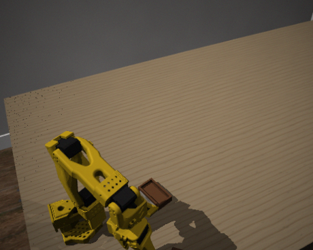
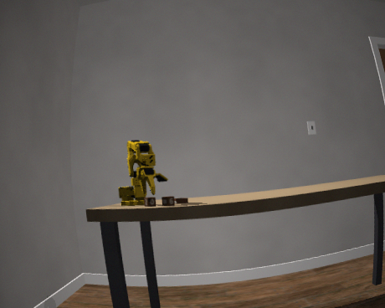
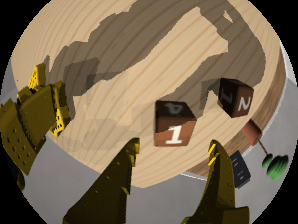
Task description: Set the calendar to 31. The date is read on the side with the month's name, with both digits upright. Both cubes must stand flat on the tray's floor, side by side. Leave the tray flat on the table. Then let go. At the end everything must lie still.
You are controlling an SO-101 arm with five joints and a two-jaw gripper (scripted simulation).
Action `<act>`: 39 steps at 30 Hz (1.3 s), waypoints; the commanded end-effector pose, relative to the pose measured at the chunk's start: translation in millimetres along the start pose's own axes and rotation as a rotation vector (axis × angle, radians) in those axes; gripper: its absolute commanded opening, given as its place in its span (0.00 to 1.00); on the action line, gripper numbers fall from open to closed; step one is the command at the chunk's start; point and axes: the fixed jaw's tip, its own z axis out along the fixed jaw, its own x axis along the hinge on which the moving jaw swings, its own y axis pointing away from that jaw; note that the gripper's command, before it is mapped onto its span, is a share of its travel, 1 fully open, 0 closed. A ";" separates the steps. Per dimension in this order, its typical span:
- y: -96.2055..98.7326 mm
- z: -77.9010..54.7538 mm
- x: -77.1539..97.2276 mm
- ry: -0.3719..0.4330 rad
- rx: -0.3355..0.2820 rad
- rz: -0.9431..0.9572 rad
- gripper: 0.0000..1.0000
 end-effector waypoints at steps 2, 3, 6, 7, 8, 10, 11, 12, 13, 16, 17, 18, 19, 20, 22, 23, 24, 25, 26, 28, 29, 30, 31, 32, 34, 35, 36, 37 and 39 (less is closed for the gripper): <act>-3.8 6.0 -0.6 0.004 0.023 0.002 0.35; -3.8 7.6 -0.6 0.004 0.023 0.002 0.35; -3.6 12.1 -0.7 0.004 0.023 0.002 0.35; -3.5 13.4 -0.7 0.004 0.023 0.002 0.35; -3.5 13.4 -0.7 0.004 0.023 0.002 0.35; -3.3 14.7 -0.8 0.004 0.023 0.002 0.35; -3.2 15.8 -0.8 0.004 0.023 0.002 0.35; -3.1 16.9 -0.8 0.004 0.023 0.002 0.35; -3.0 17.8 -0.8 0.004 0.023 0.002 0.35; -2.7 20.0 -0.9 0.004 0.023 0.002 0.35; -2.7 20.5 -0.9 0.004 0.023 0.002 0.35; -2.6 20.9 -0.9 0.004 0.023 0.002 0.35; -2.6 21.2 -1.0 0.004 0.023 0.002 0.35; -2.5 21.4 -1.0 0.004 0.023 0.002 0.35; -2.5 21.6 -1.0 0.004 0.023 0.002 0.35; -2.5 21.6 -1.0 0.004 0.023 0.002 0.35; -2.5 21.6 -1.0 0.004 0.023 0.002 0.35; -2.5 21.6 -1.0 0.004 0.023 0.002 0.35; -2.5 21.6 -1.0 0.004 0.023 0.002 0.35; -2.5 21.6 -1.0 0.004 0.023 0.002 0.35; -2.5 21.6 -1.0 0.004 0.023 0.002 0.35; -2.6 21.6 -1.0 0.004 0.023 0.002 0.35; -2.6 21.6 -1.0 0.004 0.023 0.002 0.35; -2.7 21.6 -1.0 0.004 0.023 0.002 0.35; -3.0 21.6 -1.0 0.004 0.023 0.002 0.34; -3.1 21.6 -1.0 0.004 0.023 0.002 0.34; -3.3 21.6 -1.0 0.004 0.023 0.002 0.34; -3.6 21.6 -1.0 0.004 0.023 0.002 0.33; -4.1 21.5 -1.0 0.004 0.023 0.002 0.32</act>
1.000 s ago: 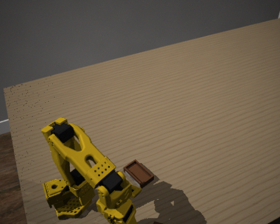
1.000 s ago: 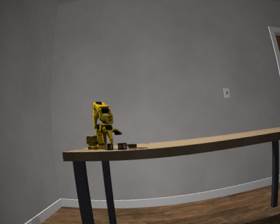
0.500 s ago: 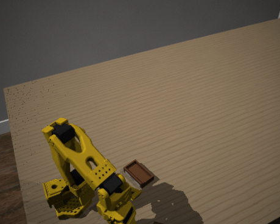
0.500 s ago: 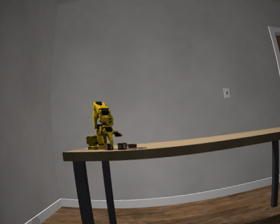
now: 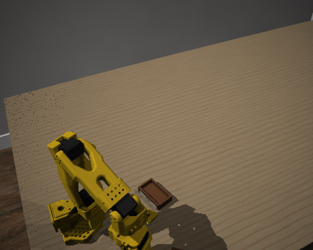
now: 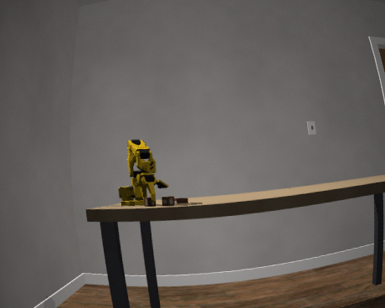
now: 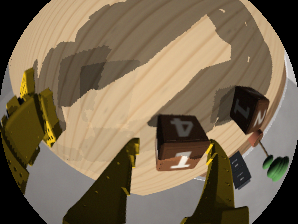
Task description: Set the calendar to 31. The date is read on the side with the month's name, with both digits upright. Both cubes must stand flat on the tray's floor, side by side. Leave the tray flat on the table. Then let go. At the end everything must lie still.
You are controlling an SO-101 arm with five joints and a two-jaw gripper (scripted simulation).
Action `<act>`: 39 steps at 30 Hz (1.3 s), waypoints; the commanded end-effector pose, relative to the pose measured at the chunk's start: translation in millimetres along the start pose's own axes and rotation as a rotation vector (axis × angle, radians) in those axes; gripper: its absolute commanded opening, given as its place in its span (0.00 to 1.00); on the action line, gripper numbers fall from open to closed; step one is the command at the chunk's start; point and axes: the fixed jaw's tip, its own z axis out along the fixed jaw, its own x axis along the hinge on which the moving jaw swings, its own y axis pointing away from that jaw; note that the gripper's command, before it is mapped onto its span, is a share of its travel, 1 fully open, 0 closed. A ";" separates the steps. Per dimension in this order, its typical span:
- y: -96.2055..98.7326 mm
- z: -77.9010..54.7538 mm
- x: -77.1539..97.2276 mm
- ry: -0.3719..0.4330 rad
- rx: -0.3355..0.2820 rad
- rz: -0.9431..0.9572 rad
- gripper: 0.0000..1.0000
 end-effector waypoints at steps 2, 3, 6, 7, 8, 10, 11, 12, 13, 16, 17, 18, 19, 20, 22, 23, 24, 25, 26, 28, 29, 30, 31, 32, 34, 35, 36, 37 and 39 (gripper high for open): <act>-5.6 -1.7 -0.5 0.004 0.024 0.002 0.31; -5.6 -1.7 -0.5 0.004 0.024 0.002 0.31; -6.3 -1.7 -0.5 0.004 0.024 0.002 0.30; -6.8 -1.7 -0.5 0.004 0.024 0.002 0.29; -7.2 -1.7 -0.5 0.004 0.024 0.002 0.28; -8.1 -1.7 -0.5 0.004 0.024 0.002 0.27; -8.5 -1.8 -0.5 0.004 0.024 0.002 0.26; -9.0 -1.8 -0.6 0.004 0.024 0.002 0.25; -9.4 -1.8 -0.6 0.004 0.024 0.002 0.24; -10.8 -1.8 -0.6 0.004 0.024 0.002 0.22; -11.2 -1.7 -0.6 0.004 0.024 0.002 0.21; -11.6 -1.7 -0.6 0.004 0.025 0.002 0.21; -12.0 -1.7 -0.6 0.004 0.025 0.002 0.20; -12.0 -1.7 -0.6 0.004 0.025 0.002 0.20; -12.3 -1.7 -0.6 0.004 0.025 0.002 0.19; -12.6 -1.7 -0.6 0.004 0.025 0.002 0.19; -12.9 -1.7 -0.6 0.004 0.025 0.002 0.18; -13.2 -1.7 -0.6 0.004 0.025 0.002 0.18; -13.4 -1.7 -0.6 0.004 0.025 0.002 0.17; -13.8 -1.7 -0.7 0.004 0.025 0.002 0.17; -14.0 -1.7 -0.7 0.004 0.025 0.002 0.16; -14.1 -1.7 -0.7 0.004 0.025 0.002 0.16; -14.2 -1.7 -0.7 0.004 0.025 0.002 0.16; -14.2 -1.7 -0.7 0.004 0.025 0.002 0.16; -14.3 -1.7 -0.7 0.004 0.025 0.002 0.16; -14.3 -1.7 -0.7 0.004 0.025 0.002 0.16; -14.3 -1.7 -0.7 0.004 0.025 0.002 0.16; -14.3 -1.7 -0.7 0.004 0.025 0.002 0.16; -14.3 -1.7 -0.7 0.004 0.025 0.002 0.16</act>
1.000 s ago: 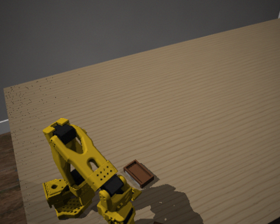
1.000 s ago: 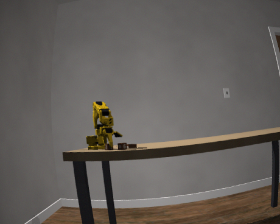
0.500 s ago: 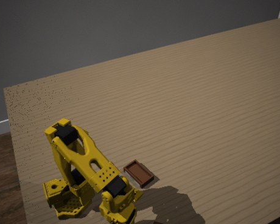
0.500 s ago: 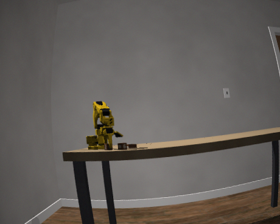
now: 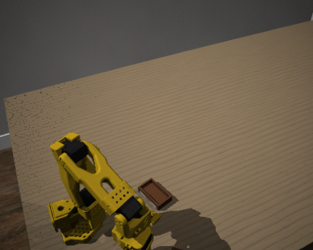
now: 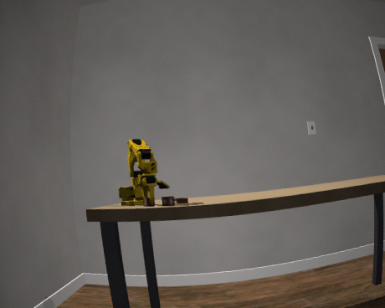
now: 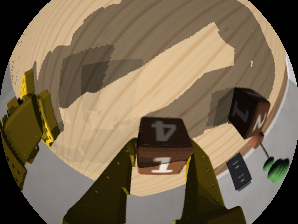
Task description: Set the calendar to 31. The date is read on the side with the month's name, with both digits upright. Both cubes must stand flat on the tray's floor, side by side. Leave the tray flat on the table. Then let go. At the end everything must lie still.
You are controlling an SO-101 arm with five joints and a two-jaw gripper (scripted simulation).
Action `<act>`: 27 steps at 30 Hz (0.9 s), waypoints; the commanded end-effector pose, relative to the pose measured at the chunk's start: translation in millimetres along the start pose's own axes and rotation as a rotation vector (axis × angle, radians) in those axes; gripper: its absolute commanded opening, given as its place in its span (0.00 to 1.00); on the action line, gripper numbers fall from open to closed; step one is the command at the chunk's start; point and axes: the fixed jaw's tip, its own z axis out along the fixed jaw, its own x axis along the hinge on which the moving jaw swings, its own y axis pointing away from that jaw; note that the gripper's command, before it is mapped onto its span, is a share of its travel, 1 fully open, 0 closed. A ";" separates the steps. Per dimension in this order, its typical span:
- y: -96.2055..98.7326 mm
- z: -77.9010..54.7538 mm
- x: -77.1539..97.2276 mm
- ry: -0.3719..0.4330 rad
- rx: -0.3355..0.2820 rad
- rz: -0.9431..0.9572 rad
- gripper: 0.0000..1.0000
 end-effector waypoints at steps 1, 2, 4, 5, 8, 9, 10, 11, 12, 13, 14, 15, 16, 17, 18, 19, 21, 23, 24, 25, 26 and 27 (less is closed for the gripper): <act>-8.9 -4.0 0.3 0.008 0.044 0.002 0.16; -8.9 -4.0 0.3 0.008 0.044 0.002 0.15; -8.9 -4.0 0.3 0.008 0.044 0.002 0.13; -8.9 -4.0 0.3 0.008 0.044 0.002 0.11; -8.9 -4.0 0.3 0.008 0.044 0.002 0.05; -8.9 -4.0 0.3 0.008 0.044 0.002 0.03; -8.9 -4.0 0.3 0.008 0.044 0.002 0.02; -8.9 -4.0 0.3 0.008 0.044 0.002 0.01; -8.9 -4.0 0.3 0.008 0.044 0.002 0.00; -8.9 -4.0 0.3 0.008 0.044 0.002 0.00; -8.9 -4.0 0.3 0.008 0.044 0.002 0.00; -8.9 -4.0 0.3 0.008 0.044 0.002 0.00; -8.9 -4.0 0.3 0.008 0.044 0.002 0.00; -8.9 -4.0 0.3 0.008 0.044 0.002 0.00; -8.9 -4.1 0.3 0.008 0.044 0.002 0.00; -8.9 -4.4 0.4 0.008 0.044 0.002 0.00; -9.0 -5.7 0.4 0.008 0.044 0.002 0.00; -9.0 -8.2 0.5 0.008 0.044 0.002 0.00; -9.0 -10.0 0.5 0.008 0.044 0.002 0.00; -9.0 -12.0 0.6 0.008 0.044 0.002 0.00; -9.0 -14.3 0.6 0.008 0.044 0.002 0.00; -8.8 -16.9 0.7 0.008 0.044 0.002 0.00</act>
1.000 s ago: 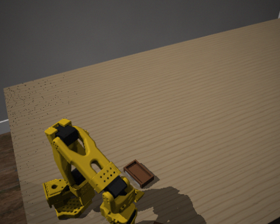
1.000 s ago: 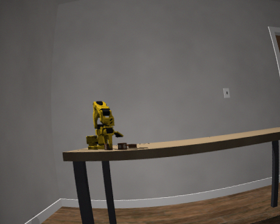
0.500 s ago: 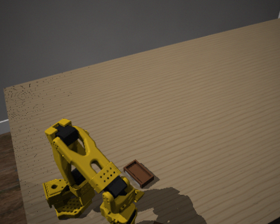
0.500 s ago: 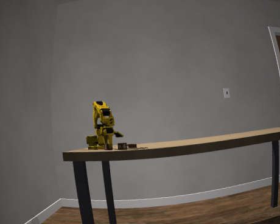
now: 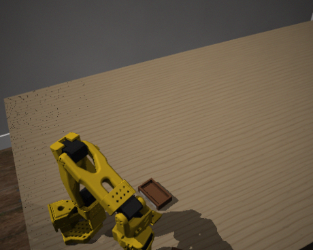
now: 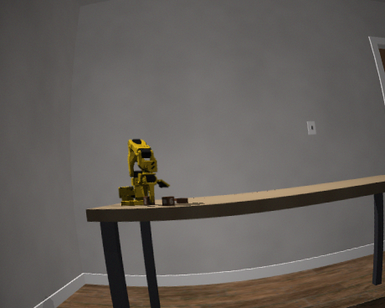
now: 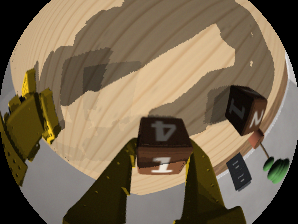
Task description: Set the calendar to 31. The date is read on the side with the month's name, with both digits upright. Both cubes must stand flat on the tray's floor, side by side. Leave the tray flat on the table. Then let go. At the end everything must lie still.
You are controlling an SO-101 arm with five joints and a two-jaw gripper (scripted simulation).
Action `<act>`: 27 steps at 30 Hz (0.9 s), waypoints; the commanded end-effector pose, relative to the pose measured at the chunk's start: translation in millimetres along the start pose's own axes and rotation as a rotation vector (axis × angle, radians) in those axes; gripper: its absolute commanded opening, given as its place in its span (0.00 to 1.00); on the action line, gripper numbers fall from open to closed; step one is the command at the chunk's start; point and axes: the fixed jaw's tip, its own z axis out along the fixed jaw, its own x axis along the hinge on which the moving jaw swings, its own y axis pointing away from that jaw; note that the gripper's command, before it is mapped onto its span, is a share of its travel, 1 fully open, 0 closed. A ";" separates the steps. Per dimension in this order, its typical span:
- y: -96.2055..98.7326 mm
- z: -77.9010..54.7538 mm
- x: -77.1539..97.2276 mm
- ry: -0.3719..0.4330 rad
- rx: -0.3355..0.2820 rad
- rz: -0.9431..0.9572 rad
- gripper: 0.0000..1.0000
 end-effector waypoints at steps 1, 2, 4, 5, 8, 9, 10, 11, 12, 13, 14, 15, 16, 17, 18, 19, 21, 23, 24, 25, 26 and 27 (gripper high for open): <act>-7.3 -15.7 0.4 0.009 0.047 0.002 0.00; -7.0 -18.7 0.4 0.009 0.047 0.002 0.00; -6.2 -24.8 0.4 0.009 0.047 0.002 0.00; -6.2 -24.8 0.4 0.009 0.047 0.002 0.00; -5.1 -31.1 0.4 0.009 0.047 0.002 0.00; -4.5 -34.0 0.3 0.009 0.047 0.002 0.00; -3.8 -36.8 0.2 0.009 0.047 0.002 0.00; -3.2 -39.4 0.2 0.009 0.047 0.002 0.00; -2.5 -41.8 0.1 0.009 0.047 0.002 0.00; -1.9 -43.9 0.0 0.009 0.047 0.002 0.00; -1.4 -45.6 -0.1 0.009 0.047 0.002 0.00; -0.9 -47.1 -0.1 0.009 0.047 0.002 0.00; -0.5 -48.2 -0.2 0.009 0.047 0.002 0.00; -0.2 -49.0 -0.2 0.009 0.047 0.002 0.00; 0.0 -49.5 -0.3 0.009 0.047 0.002 0.00; 0.1 -49.8 -0.3 0.009 0.047 0.002 0.00; 0.1 -49.9 -0.3 0.009 0.047 0.002 0.00; 0.1 -49.9 -0.3 0.009 0.047 0.002 0.00; 0.1 -50.0 -0.3 0.009 0.047 0.002 0.00; 0.1 -50.0 -0.3 0.009 0.047 0.002 0.00; 0.1 -50.0 -0.3 0.009 0.047 0.002 0.00; 0.1 -50.0 -0.3 0.009 0.047 0.002 0.00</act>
